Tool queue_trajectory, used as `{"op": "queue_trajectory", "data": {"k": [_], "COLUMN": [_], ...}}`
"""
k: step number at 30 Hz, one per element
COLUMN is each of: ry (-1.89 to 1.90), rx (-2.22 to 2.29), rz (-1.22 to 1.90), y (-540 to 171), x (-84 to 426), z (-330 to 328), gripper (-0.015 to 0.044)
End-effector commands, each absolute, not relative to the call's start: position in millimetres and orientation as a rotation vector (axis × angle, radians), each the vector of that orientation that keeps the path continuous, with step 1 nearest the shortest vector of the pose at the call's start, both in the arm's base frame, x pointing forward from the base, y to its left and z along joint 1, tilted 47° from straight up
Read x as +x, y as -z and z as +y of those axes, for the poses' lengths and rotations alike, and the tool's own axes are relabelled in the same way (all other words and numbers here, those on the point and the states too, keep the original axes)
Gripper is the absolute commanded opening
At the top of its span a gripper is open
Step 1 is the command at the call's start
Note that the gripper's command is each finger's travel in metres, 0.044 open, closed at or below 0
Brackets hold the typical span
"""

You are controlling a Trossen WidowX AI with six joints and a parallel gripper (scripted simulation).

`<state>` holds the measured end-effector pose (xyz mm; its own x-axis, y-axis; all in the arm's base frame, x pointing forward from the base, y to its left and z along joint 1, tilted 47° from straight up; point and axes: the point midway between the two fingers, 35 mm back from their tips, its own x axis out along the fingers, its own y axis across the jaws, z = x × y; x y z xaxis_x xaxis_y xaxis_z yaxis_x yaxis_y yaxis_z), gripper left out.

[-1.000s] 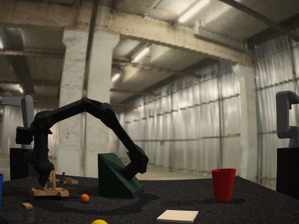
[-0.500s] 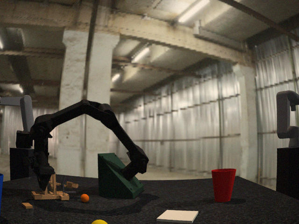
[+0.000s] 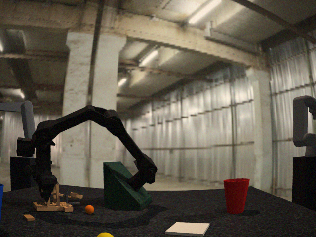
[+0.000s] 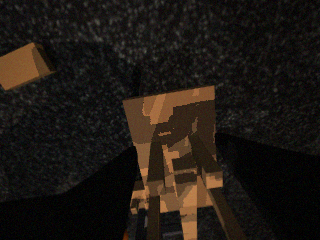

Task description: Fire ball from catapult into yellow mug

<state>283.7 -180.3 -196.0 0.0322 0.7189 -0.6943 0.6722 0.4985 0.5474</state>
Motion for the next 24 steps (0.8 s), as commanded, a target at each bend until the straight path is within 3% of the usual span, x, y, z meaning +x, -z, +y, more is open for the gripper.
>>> {"op": "queue_trajectory", "data": {"k": [1, 7, 14, 21, 24], "ry": [-0.054, -0.051, -0.041, 0.025, -0.045], "rx": [1.195, 1.197, 1.203, 1.162, 1.144], "rz": [1.668, 1.67, 1.655, 1.593, 1.613], "y": [183.9, 129.6, 137.3, 93.0, 108.0], "x": [285.2, 279.8, 282.8, 282.7, 286.2], "z": [-196.3, -251.0, -246.9, -299.3, -275.0], "gripper": [0.042, 0.044, 0.044, 0.044, 0.0361]}}
